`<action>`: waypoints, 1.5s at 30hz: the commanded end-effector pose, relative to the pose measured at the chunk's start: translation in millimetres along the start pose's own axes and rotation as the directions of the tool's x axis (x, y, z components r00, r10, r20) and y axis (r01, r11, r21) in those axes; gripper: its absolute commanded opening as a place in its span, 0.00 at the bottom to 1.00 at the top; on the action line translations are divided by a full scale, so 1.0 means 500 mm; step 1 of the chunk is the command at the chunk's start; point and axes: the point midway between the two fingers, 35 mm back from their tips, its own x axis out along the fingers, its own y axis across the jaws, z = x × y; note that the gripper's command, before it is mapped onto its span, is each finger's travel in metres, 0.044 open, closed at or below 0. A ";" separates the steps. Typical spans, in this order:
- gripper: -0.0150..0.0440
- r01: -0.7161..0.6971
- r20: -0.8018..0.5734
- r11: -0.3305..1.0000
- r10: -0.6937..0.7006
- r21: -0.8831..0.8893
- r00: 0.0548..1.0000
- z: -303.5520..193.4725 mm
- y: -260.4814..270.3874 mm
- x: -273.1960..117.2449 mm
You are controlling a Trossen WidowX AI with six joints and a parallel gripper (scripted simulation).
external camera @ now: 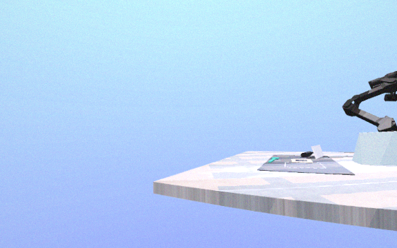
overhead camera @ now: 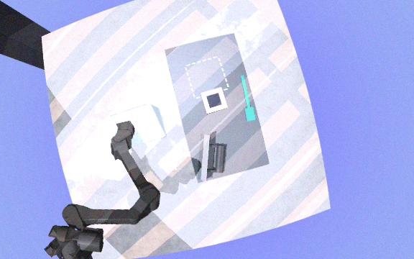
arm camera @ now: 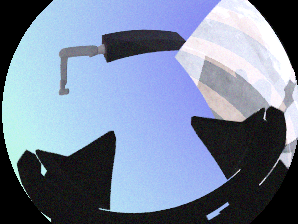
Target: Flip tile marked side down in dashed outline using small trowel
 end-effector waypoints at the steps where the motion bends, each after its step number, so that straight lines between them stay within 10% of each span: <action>1: 0.89 -0.003 0.002 1.000 0.003 0.003 1.000 0.001 0.001 -0.001; 12: 0.42 -0.220 0.123 0.954 0.199 0.202 0.972 0.053 0.087 -0.057; 45: 0.42 -0.843 0.448 0.280 0.746 0.459 0.492 0.139 0.297 -0.397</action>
